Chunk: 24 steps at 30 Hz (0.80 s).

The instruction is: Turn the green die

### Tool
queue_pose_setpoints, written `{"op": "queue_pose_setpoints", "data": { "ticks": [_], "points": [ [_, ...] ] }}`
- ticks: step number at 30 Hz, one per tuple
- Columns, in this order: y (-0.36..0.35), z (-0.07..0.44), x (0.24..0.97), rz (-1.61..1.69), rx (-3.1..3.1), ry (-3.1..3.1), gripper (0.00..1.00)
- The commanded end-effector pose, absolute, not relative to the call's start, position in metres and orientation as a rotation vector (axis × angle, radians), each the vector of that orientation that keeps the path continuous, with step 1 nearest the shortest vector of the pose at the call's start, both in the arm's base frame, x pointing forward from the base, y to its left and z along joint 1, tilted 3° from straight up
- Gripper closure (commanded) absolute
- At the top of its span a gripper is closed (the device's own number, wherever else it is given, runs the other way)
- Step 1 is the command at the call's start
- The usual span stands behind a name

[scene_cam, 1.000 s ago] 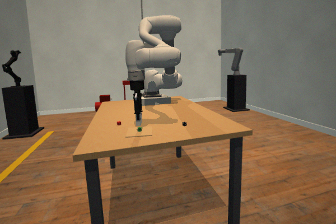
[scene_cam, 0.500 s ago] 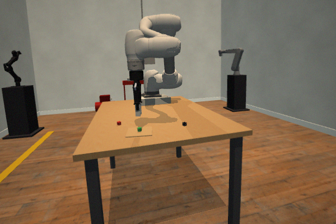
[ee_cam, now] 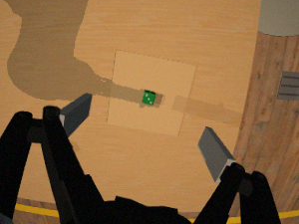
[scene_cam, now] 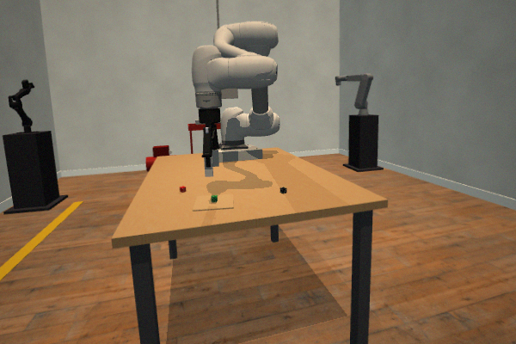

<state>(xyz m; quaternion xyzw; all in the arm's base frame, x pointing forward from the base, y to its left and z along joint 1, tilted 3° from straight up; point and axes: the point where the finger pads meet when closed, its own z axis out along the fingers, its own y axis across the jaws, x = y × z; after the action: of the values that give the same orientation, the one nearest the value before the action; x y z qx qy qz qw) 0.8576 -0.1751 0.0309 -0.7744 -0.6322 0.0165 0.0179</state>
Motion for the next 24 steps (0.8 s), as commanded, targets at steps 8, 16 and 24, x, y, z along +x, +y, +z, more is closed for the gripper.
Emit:
{"op": "queue_pose_setpoints", "data": {
  "ticks": [8,16,24],
  "points": [
    [-0.1751,0.0312,0.8576,0.051,-2.406,-1.964,0.0],
    [-0.1751,0.0307,0.8575,0.053,-2.502,-1.842,0.0],
    [-0.1751,0.0296,0.8575,0.06,-2.742,-1.472,0.0]
  ]
}}
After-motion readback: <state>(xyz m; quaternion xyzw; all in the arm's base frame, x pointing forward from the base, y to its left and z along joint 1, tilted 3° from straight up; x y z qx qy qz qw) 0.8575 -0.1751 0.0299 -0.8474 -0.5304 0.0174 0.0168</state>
